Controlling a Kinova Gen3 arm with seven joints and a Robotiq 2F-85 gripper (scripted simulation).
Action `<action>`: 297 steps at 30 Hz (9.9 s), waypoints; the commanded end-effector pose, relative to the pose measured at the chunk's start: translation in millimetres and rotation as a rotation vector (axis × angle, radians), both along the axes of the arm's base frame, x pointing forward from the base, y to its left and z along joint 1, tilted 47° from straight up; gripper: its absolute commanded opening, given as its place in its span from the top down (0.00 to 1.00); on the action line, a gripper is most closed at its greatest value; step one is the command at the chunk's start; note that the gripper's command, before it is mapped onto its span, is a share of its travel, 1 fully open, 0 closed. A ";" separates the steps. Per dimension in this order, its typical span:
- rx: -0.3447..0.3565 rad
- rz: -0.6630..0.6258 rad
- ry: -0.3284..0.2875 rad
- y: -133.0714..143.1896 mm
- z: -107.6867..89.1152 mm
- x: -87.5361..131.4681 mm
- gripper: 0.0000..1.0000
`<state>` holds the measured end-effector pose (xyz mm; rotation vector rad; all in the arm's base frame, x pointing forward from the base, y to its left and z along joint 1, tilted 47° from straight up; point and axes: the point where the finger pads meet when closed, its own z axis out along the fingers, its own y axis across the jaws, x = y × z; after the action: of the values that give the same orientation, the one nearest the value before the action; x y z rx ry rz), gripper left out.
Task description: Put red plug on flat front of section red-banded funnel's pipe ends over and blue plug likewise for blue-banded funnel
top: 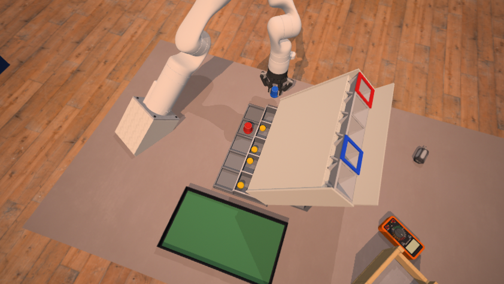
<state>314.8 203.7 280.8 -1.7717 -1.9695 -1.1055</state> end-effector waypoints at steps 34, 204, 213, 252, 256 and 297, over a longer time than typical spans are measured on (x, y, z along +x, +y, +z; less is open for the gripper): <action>0.110 -0.249 0.292 -53.9 56.0 -24.4 1.00; 0.411 -1.052 1.091 -61.7 -106.0 -16.1 1.00; 0.411 -1.052 1.091 -61.7 -106.0 -16.1 1.00; 0.411 -1.052 1.091 -61.9 -105.8 -16.0 0.58; 0.411 -1.052 1.091 -61.9 -105.8 -16.0 0.58; 0.411 -1.052 1.091 -61.9 -105.8 -16.0 0.58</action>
<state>298.6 142.2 174.9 -2.3618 -0.1403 -0.4097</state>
